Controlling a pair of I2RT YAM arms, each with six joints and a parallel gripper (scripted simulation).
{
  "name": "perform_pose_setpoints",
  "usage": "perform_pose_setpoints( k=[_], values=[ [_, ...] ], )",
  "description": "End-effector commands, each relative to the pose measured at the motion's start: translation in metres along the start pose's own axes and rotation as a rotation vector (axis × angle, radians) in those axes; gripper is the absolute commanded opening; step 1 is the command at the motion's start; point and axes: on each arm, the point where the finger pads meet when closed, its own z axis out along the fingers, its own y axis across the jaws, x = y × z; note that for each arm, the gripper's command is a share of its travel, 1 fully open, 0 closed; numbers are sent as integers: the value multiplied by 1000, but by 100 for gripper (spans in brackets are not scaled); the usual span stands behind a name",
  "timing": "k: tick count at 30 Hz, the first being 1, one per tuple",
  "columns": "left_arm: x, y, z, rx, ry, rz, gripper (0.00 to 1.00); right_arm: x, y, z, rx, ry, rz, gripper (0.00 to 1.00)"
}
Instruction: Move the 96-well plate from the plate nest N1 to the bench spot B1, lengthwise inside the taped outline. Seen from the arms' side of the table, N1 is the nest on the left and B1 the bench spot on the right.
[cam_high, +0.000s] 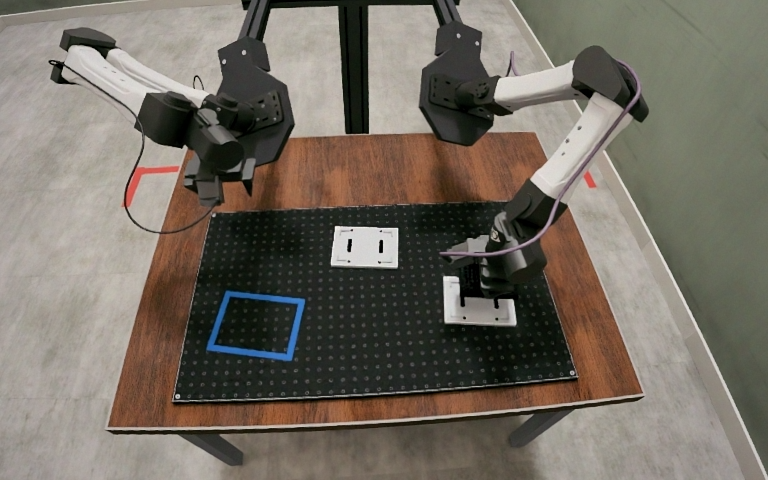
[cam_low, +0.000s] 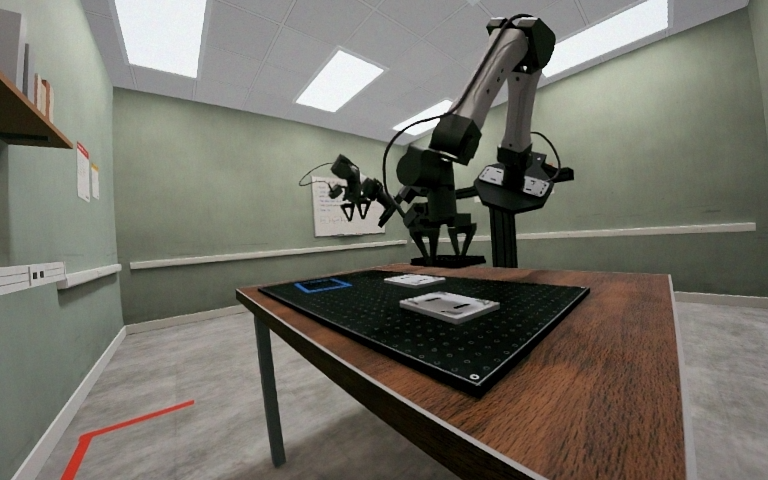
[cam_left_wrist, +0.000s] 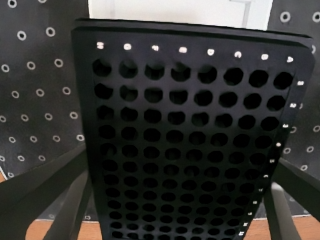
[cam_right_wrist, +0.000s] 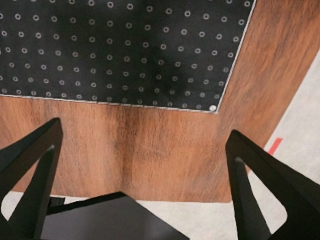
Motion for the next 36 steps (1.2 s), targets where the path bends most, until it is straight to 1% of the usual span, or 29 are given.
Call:
perform_pose_setpoints(
  k=[1, 5, 6, 10, 20, 22, 23, 24, 36],
  values=[
    [-2, 13, -14, -48, -7, -13, 0, -7, -2, -5, 1, -12, 12, 100],
    [-2, 13, -14, -48, -7, -13, 0, -7, -2, -5, 1, -12, 12, 100],
    [-6, 8, -13, -44, -2, -40, 0, -7, -2, -5, 1, -12, 12, 100],
    [-27, -8, -1, -6, -8, -13, 0, -7, -2, -5, 1, -12, 12, 100],
    [-56, -23, -2, -9, -8, -13, 0, -7, -2, -5, 1, -12, 12, 100],
    [-56, -23, -2, -9, -8, -13, 0, -7, -2, -5, 1, -12, 12, 100],
    [-54, -17, -8, -32, -6, -30, 0, -7, -2, -5, 1, -12, 12, 100],
    [-62, -26, -2, -9, -7, -13, 0, -7, -2, -5, 1, -12, 12, 100],
    [-97, -44, -3, -12, -7, -12, 0, -7, -2, -5, 1, -12, 12, 100]
  ],
)
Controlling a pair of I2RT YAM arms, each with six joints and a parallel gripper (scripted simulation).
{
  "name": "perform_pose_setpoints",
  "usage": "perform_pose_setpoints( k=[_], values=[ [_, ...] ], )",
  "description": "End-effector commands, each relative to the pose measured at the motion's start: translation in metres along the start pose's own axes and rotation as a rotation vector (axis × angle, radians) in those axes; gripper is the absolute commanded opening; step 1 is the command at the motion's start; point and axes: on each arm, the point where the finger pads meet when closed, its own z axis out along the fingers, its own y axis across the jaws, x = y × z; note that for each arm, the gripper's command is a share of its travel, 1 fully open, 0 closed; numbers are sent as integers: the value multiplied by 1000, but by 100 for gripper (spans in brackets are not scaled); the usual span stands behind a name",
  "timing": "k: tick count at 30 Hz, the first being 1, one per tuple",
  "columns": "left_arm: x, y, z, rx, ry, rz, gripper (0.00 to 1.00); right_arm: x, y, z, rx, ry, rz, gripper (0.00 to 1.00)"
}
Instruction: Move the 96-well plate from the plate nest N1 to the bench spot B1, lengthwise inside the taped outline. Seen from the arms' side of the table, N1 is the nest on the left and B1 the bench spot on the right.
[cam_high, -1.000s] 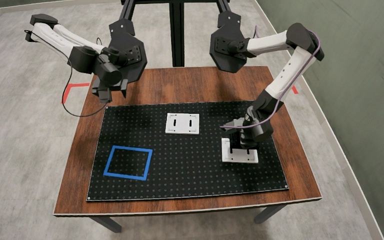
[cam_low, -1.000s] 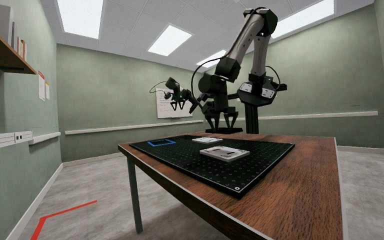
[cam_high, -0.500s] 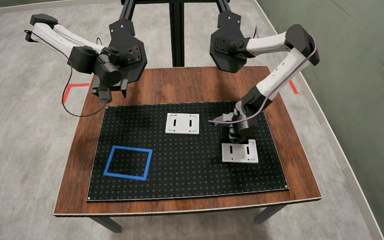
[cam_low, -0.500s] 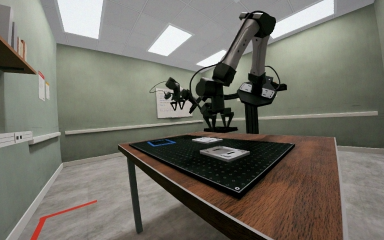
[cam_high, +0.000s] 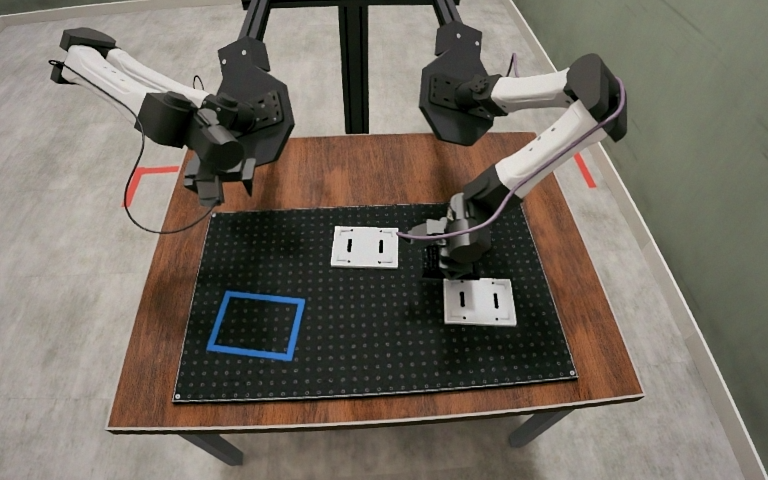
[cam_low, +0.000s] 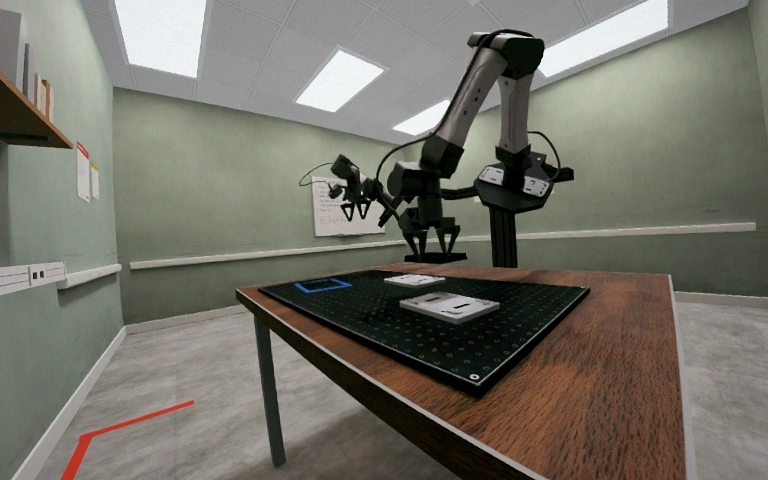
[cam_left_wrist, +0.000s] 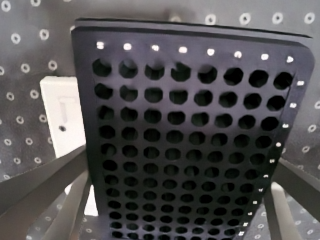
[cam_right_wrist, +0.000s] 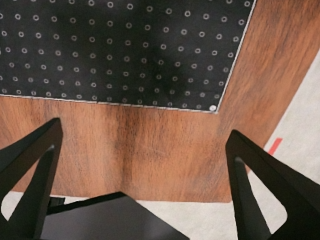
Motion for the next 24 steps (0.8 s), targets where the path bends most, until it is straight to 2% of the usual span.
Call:
perform_pose_setpoints(
  k=[1, 4, 11, 24],
  values=[
    [-18, -1, -4, -23, -1, -14, 0, -7, -2, -5, 1, -12, 12, 100],
    [-20, 4, -5, -35, -2, -24, 0, -7, -2, -5, 1, -12, 12, 100],
    [-42, -13, -4, -25, -1, -14, 0, -7, -2, -5, 1, -12, 12, 100],
    [-74, -26, -5, -35, -3, -20, 0, -7, -2, -5, 1, -12, 12, 100]
  ],
)
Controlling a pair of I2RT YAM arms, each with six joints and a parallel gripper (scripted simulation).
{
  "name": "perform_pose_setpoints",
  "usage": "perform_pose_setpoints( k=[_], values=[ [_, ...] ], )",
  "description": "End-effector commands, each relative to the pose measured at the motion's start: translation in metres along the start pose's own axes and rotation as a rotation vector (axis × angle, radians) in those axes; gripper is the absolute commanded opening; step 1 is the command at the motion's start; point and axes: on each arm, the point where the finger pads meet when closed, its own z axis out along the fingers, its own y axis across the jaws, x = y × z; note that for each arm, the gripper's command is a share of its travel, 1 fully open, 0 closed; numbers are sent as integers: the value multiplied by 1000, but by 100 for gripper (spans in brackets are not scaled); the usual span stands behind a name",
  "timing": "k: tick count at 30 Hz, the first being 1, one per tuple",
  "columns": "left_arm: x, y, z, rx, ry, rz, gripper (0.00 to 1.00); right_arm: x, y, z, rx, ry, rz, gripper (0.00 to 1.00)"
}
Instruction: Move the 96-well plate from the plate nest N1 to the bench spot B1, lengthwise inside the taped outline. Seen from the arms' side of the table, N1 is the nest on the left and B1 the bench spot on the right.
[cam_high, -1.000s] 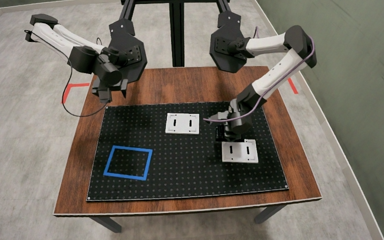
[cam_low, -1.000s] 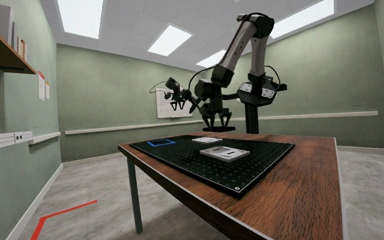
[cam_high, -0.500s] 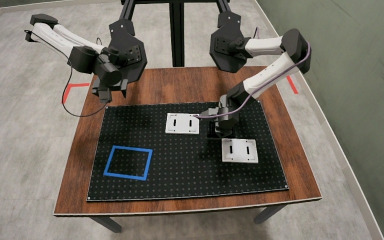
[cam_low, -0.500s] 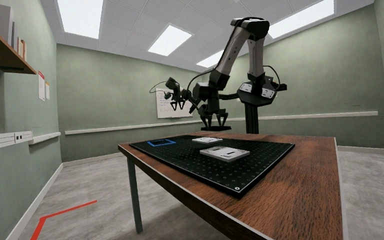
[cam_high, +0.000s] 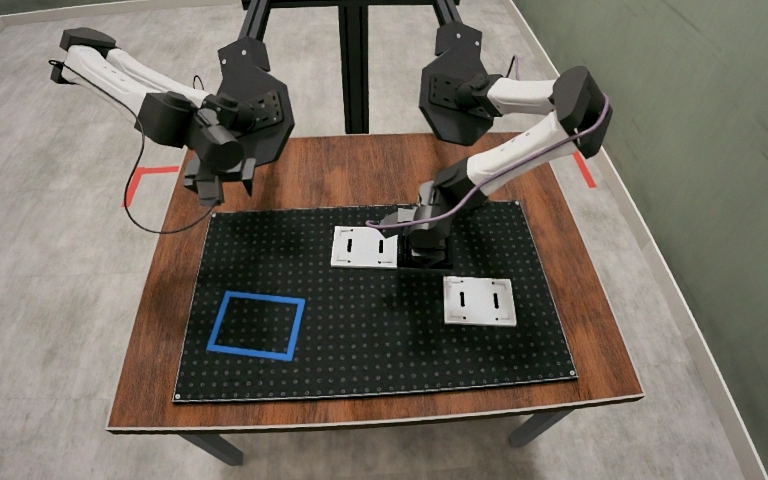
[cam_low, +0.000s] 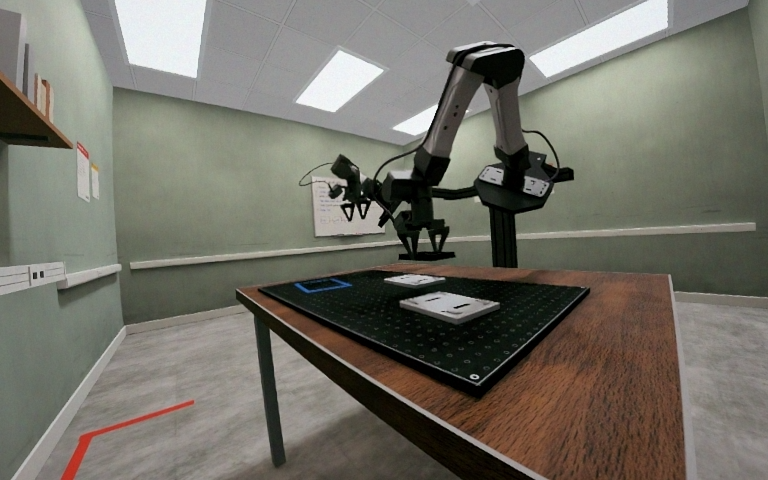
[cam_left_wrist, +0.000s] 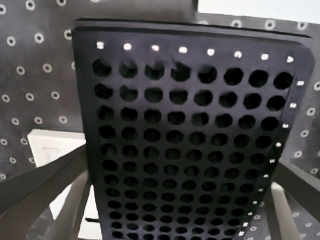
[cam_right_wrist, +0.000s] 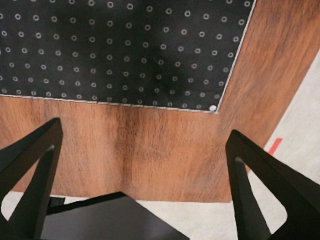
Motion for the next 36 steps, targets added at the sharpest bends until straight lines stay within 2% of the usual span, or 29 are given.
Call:
perform_pose_setpoints(
  k=[1, 36],
  values=[
    [-20, -2, -6, -25, -10, -8, 0, -7, -2, -5, 1, -12, 12, 100],
    [-111, -53, -8, -19, -6, 9, 0, -7, -2, -5, 1, -12, 12, 100]
  ],
)
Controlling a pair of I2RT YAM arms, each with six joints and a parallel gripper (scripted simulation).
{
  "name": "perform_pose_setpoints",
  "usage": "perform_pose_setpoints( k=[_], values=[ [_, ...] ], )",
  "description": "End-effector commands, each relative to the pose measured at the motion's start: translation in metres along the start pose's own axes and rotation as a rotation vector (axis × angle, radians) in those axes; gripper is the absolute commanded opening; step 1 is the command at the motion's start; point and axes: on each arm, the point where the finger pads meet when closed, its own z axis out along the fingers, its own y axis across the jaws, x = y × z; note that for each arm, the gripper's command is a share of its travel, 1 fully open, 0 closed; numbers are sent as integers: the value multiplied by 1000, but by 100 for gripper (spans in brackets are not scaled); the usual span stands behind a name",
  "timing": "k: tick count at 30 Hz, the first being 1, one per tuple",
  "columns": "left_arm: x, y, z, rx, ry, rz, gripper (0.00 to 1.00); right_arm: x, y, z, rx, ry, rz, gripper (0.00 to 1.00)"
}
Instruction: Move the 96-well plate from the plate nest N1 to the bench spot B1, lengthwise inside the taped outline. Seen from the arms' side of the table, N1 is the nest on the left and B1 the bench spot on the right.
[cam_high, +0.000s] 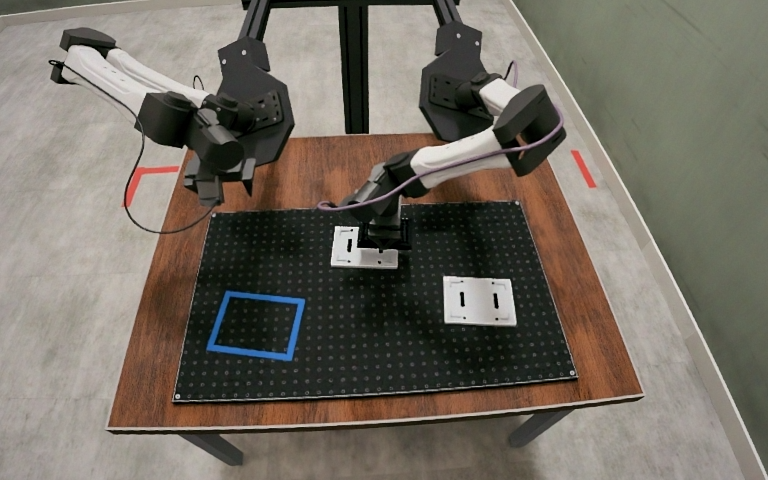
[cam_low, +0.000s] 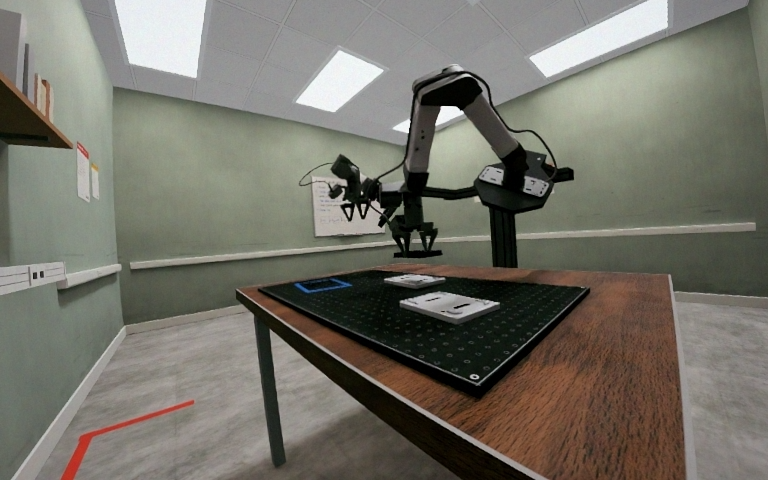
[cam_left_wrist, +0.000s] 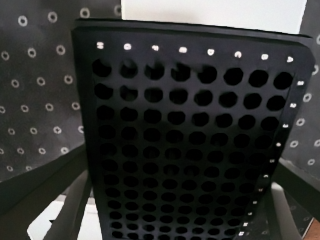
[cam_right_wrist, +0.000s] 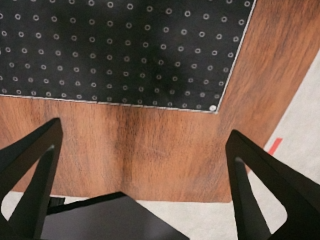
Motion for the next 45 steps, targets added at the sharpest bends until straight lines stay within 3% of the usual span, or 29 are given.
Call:
perform_pose_setpoints(
  k=[1, 15, 45],
  values=[
    [-21, -5, -10, -19, -13, 6, 0, -7, -2, -5, 1, -12, 12, 100],
    [-57, -24, -10, -20, -15, 7, 0, -7, -2, -5, 1, -12, 12, 100],
    [-61, -20, -12, -25, -23, -3, 0, -7, -2, -5, 1, -12, 12, 100]
  ],
)
